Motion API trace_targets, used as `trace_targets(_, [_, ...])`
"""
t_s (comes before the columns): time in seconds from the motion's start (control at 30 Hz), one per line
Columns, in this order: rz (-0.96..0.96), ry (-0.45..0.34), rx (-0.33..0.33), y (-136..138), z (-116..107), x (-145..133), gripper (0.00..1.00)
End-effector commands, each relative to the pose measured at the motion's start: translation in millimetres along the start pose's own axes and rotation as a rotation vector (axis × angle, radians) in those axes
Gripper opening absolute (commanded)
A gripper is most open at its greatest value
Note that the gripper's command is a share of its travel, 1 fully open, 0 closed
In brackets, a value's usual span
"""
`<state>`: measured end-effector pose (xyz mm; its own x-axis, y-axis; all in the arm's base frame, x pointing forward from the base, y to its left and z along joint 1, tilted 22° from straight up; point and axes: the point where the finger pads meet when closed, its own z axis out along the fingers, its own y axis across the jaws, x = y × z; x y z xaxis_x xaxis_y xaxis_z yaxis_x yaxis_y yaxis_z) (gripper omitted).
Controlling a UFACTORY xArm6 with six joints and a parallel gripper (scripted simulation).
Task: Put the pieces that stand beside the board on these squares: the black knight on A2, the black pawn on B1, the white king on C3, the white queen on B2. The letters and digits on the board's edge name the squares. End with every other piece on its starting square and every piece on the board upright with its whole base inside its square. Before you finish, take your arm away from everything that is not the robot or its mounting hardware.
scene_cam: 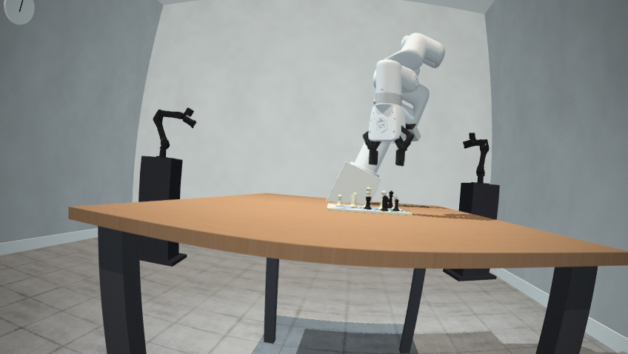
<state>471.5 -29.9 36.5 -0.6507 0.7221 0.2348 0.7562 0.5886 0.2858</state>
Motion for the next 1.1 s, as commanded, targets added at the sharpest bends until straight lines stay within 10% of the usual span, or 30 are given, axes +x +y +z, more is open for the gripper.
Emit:
trace_targets(0.0, [-0.001,-0.003,-0.002,1,-2,-1,1.0])
trace_targets(1.07, [-0.001,-0.003,-0.002,1,-65,-1,1.0])
